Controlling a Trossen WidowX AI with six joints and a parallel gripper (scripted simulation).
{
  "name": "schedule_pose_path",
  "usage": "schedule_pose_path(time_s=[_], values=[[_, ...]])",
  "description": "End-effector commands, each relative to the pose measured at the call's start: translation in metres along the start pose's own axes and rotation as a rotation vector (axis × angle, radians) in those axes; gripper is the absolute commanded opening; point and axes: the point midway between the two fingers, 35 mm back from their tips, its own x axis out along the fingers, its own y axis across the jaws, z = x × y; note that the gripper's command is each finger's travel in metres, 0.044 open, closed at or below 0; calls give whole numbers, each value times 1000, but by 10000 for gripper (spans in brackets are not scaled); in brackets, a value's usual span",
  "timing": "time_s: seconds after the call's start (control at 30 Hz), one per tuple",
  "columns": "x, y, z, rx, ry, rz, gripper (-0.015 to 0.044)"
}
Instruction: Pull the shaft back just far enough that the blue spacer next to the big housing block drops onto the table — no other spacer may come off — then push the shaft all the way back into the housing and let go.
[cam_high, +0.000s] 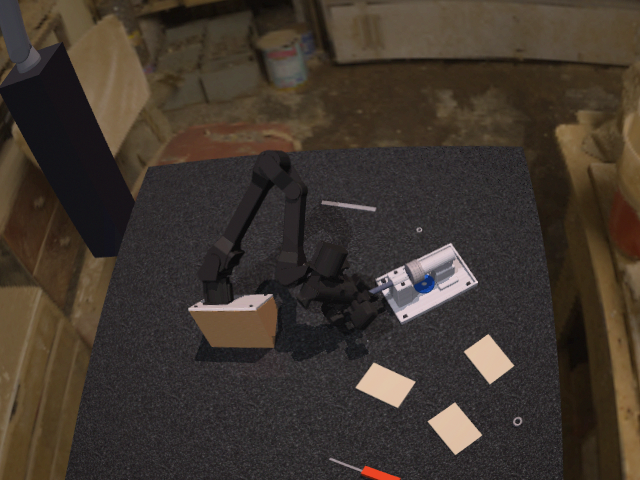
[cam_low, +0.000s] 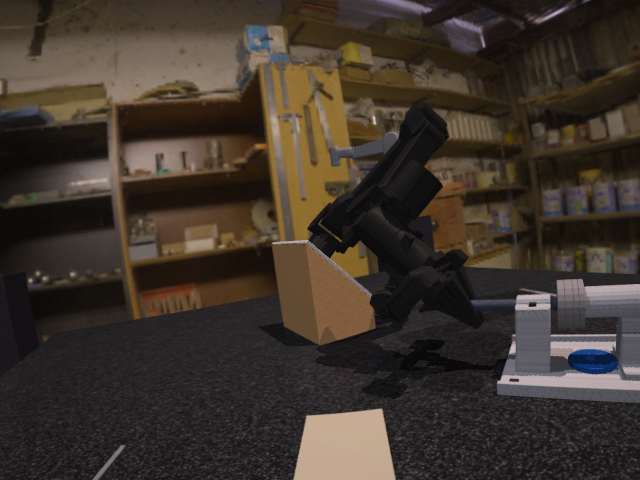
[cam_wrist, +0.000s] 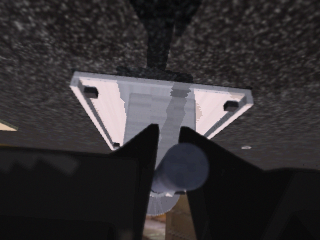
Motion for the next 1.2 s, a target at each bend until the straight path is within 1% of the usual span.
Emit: schedule_pose_path(time_s=[0.0,1.17], values=[[1,0,-2,0,2,-1,0],[8,0,-9,0,2,-1,0]])
